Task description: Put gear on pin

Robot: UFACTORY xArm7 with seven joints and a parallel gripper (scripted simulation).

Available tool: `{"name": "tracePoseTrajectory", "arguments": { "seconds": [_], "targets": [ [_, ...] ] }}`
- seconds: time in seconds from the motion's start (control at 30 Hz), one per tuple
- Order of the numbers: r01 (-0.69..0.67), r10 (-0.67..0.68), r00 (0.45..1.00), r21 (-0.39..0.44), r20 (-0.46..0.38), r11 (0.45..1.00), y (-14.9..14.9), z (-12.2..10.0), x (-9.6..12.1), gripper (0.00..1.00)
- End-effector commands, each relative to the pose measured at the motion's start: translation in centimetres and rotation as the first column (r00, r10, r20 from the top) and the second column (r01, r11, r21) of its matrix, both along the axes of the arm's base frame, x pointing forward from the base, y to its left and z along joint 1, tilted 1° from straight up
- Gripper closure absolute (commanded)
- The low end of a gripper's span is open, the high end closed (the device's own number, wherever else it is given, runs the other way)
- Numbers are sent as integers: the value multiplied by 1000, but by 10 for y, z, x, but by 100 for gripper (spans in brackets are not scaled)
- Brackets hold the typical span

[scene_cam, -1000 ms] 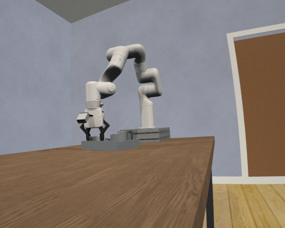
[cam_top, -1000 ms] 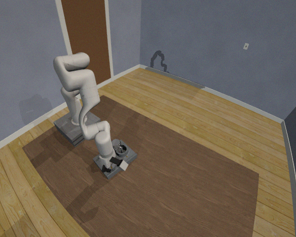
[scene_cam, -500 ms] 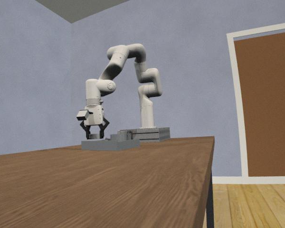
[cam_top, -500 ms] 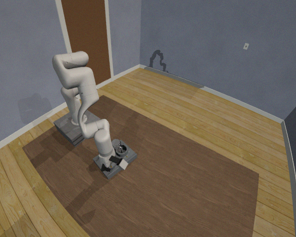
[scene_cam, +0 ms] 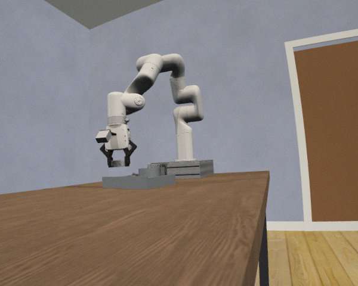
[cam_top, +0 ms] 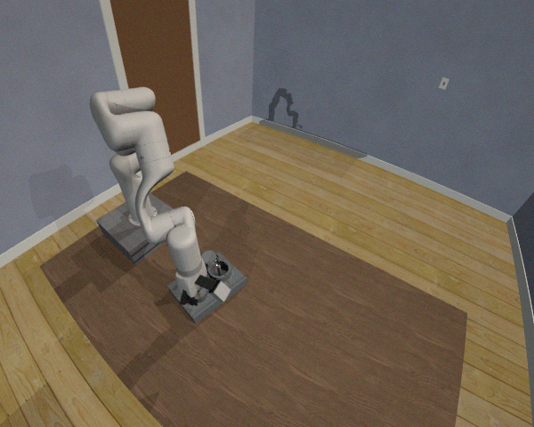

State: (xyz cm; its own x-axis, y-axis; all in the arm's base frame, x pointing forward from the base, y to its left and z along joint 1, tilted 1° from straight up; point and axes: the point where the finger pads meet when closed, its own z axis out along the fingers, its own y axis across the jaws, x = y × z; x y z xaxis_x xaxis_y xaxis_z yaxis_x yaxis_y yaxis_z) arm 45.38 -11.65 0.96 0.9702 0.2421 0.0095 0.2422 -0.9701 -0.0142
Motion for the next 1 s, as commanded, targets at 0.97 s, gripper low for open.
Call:
{"name": "tracePoseTrajectory", "arguments": {
  "seconds": [0.97],
  "targets": [
    [0,0,1000,-1,3,1000,-1,34,1,100]
  ]
}}
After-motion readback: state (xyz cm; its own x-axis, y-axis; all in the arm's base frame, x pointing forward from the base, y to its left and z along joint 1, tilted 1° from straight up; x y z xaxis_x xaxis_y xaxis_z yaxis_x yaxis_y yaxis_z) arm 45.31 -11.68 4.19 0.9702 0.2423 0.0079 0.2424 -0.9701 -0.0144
